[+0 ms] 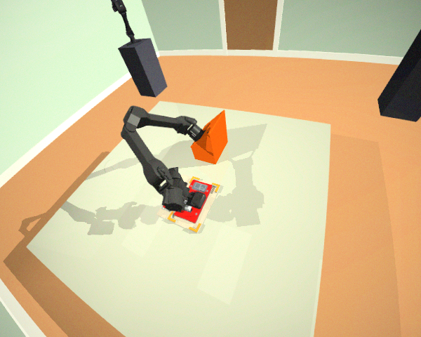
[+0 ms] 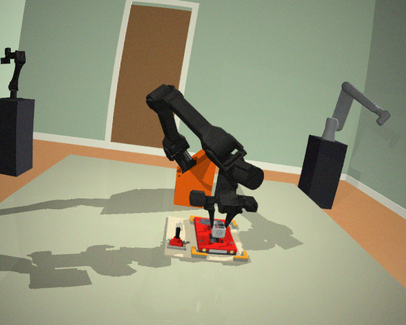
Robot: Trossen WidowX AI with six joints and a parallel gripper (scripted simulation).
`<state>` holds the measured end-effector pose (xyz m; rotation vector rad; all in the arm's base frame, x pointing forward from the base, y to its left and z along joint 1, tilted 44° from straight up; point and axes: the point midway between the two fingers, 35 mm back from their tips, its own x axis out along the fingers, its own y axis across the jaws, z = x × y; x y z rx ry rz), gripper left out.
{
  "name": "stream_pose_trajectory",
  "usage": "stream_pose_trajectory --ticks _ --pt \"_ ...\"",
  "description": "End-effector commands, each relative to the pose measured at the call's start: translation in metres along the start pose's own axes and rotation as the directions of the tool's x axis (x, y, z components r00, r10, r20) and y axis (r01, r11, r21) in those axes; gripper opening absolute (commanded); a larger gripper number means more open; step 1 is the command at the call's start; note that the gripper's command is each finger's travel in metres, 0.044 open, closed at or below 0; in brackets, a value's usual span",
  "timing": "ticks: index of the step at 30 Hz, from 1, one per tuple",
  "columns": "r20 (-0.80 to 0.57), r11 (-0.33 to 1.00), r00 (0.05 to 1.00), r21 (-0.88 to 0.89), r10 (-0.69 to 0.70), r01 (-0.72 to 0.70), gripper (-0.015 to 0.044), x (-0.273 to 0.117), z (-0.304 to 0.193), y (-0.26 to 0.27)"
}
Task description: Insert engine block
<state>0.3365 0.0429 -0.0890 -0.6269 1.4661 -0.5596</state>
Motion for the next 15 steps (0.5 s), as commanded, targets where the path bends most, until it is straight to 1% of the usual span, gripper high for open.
stream_pose_trajectory --ticks 1,15 --pt "0.001 1.0 1.0 -0.005 0.0 0.0 0.016 0.0003 0.0 0.0001" --pt "0.001 1.0 1.0 -0.009 0.0 0.0 0.016 0.0012 0.0 0.0001"
